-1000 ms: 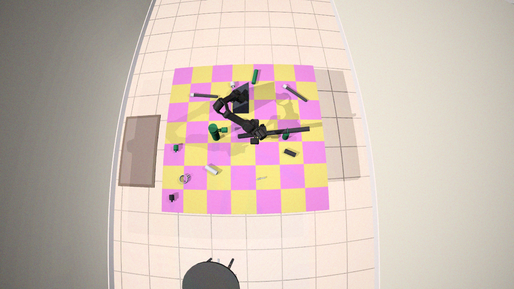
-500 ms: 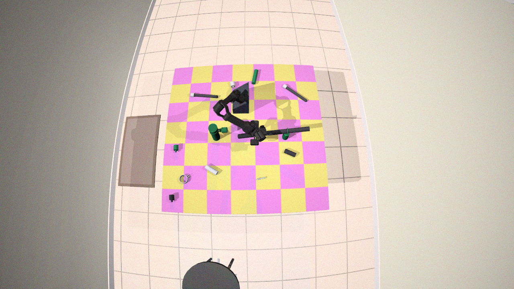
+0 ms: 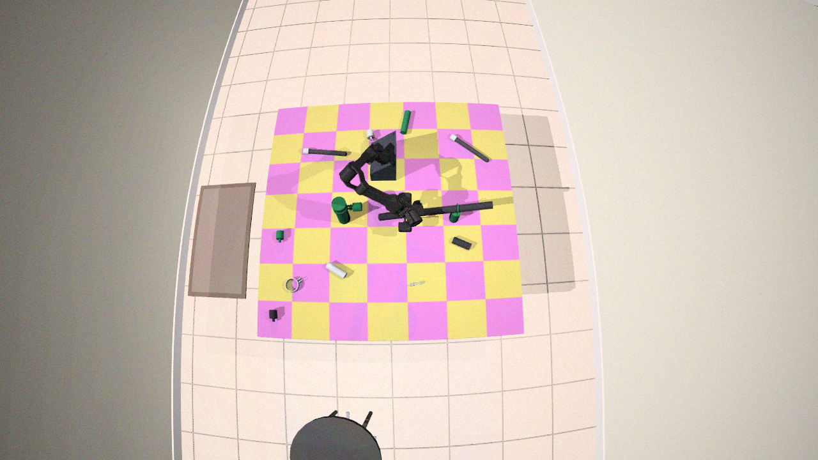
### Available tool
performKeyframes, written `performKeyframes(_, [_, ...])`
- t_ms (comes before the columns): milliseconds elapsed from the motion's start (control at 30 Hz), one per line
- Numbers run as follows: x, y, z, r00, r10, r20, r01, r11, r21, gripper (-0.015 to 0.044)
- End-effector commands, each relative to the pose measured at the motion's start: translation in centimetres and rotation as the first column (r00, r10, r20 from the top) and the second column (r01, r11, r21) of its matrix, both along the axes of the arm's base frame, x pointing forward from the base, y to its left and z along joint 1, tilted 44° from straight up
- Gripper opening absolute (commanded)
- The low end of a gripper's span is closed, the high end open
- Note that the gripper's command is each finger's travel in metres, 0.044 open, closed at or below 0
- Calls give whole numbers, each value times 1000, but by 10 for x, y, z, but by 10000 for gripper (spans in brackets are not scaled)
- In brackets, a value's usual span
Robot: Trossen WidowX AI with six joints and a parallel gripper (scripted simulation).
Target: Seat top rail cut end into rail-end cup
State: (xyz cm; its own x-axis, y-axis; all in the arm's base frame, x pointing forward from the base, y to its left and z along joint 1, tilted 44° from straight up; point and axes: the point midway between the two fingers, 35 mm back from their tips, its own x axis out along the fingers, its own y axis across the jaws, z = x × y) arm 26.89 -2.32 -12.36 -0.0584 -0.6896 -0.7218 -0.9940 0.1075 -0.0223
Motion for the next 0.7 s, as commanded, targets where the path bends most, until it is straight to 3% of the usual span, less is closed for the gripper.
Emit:
performKeyframes(0, [0, -1, -1, 1000, 4, -2, -4, 1000, -3, 256])
performKeyframes(633, [0, -1, -1, 1000, 4, -2, -4, 1000, -3, 130])
performKeyframes(667, [0, 0, 0, 1000, 4, -2, -4, 1000, -3, 103])
